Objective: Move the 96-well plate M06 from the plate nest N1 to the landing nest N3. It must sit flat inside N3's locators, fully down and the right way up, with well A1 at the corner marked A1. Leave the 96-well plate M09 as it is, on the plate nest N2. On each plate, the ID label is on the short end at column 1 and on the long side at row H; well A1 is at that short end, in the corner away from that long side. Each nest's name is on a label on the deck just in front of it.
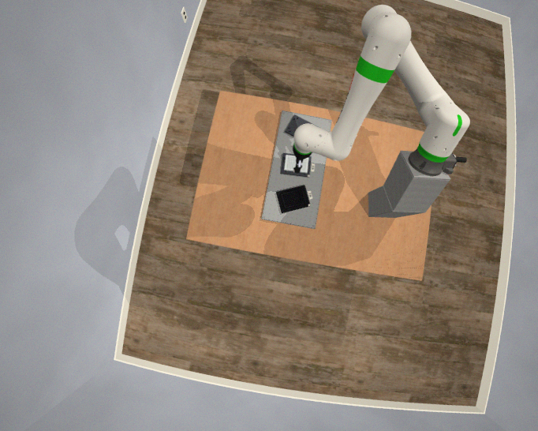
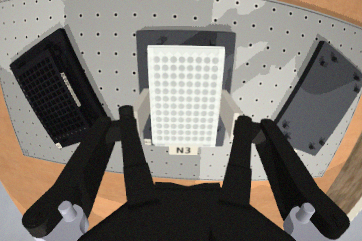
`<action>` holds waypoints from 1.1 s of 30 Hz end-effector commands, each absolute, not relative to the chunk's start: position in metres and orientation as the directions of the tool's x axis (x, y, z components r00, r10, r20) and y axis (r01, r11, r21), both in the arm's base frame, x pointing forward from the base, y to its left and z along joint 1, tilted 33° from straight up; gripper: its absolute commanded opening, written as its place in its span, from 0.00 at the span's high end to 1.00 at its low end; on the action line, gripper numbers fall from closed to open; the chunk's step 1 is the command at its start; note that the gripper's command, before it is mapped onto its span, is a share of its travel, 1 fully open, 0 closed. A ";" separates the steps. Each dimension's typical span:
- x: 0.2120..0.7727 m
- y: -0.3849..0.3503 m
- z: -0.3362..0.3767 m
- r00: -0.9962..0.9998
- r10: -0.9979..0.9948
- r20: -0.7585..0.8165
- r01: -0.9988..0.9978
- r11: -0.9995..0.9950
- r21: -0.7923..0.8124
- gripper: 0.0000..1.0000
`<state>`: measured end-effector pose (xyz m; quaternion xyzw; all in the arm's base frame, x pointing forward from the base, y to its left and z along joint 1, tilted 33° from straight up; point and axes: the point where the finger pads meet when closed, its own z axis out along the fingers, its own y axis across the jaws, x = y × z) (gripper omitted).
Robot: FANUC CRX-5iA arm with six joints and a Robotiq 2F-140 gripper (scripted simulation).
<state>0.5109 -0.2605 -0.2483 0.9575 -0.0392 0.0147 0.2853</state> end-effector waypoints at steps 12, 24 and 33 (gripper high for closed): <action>0.511 -0.260 -0.248 0.996 -0.067 0.051 -0.084 -0.834 0.545 1.00; 0.511 -0.262 -0.250 0.996 -0.067 0.051 -0.084 -0.834 0.545 1.00; 0.511 -0.264 -0.253 0.996 -0.067 0.051 -0.084 -0.834 0.545 1.00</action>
